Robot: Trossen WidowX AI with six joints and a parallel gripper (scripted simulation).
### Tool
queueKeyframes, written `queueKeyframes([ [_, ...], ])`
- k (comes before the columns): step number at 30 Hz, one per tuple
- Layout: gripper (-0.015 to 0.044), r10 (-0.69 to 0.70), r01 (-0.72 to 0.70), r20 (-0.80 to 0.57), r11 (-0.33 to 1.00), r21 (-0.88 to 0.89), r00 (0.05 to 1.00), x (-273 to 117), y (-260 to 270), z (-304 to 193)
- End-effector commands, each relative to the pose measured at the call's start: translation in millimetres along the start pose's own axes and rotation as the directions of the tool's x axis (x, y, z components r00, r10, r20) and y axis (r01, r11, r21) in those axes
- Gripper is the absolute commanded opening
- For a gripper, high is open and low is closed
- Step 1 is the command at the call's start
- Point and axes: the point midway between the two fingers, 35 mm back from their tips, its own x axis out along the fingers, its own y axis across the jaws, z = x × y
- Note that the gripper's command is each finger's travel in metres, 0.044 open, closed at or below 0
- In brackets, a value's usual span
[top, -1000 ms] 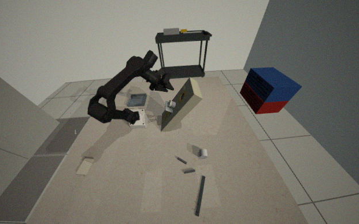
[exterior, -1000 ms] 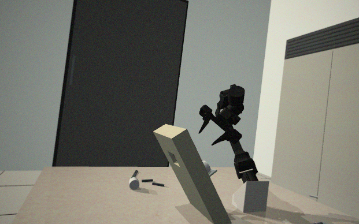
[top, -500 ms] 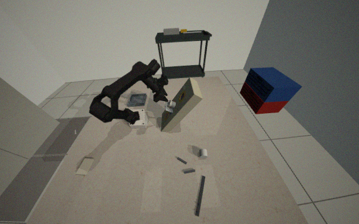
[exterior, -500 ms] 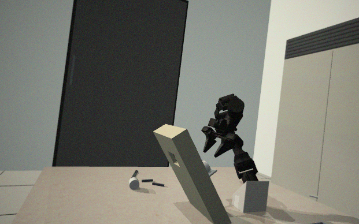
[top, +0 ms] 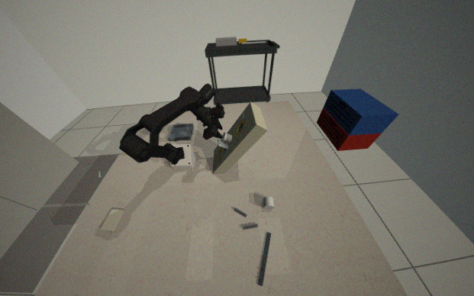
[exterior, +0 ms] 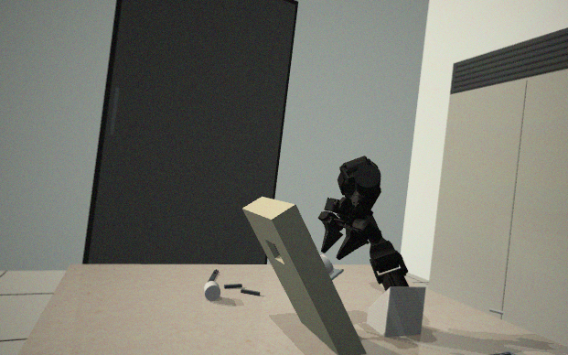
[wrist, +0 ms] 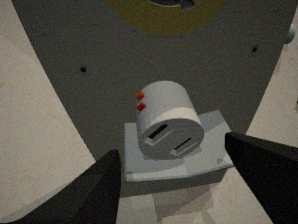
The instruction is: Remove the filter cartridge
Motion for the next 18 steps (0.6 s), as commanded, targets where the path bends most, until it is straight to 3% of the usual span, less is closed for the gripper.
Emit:
queueKeyframes([
  [1,0.0305,-0.003,0.003,0.003,1.000,-0.004,1.000,5.8,-0.5,0.1],
  [18,0.0305,-0.007,0.007,0.005,1.000,-0.002,1.000,32.8,-2.2,-0.3],
])
